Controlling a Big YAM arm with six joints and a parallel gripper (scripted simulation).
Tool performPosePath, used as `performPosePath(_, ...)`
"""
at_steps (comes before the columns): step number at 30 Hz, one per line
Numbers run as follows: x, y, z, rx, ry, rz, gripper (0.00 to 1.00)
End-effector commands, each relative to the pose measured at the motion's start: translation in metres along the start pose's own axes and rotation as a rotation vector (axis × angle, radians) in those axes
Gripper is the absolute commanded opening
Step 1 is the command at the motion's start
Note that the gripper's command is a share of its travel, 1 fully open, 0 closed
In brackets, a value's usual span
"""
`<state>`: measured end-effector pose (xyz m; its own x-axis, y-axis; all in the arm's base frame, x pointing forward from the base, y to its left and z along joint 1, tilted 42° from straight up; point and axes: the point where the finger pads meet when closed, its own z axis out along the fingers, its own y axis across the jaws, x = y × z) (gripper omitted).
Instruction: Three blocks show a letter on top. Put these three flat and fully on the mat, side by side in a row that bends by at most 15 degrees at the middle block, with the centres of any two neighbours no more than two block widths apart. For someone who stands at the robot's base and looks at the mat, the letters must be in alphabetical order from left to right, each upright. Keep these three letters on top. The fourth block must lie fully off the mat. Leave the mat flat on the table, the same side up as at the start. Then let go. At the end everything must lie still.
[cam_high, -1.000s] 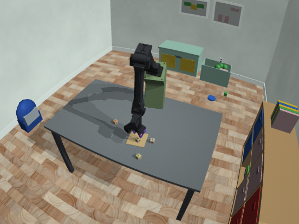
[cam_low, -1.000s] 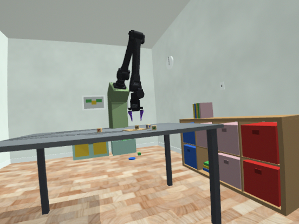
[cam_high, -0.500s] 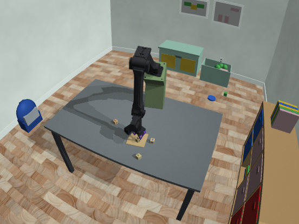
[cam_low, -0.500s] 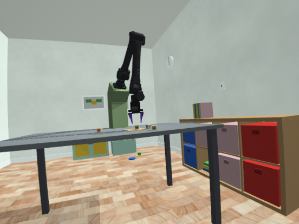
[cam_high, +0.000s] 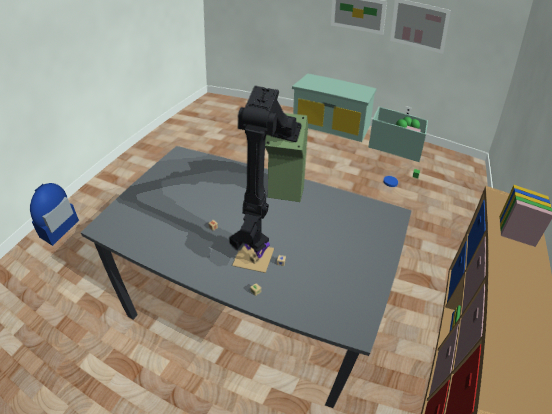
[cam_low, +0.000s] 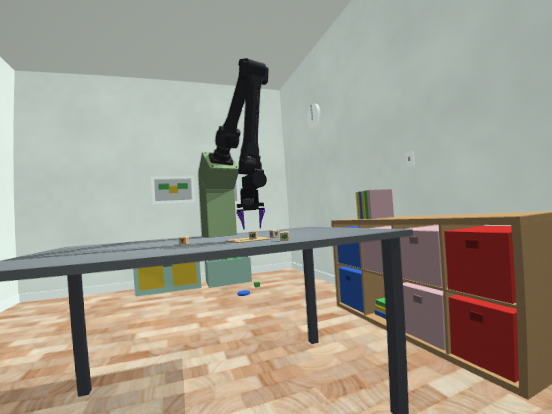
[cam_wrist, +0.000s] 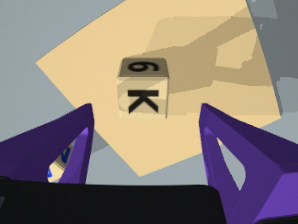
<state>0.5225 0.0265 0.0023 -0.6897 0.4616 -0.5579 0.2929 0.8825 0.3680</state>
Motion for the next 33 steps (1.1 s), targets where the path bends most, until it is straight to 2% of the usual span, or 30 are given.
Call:
performPosePath(1,-0.002,0.006,0.003,-0.008,-0.009,0.003,0.64)
performPosePath(24,-0.001,0.005,0.004,-0.007,-0.008,0.003,0.64)
performPosePath(33,-0.001,0.006,0.017,-0.009,-0.01,0.004,0.64)
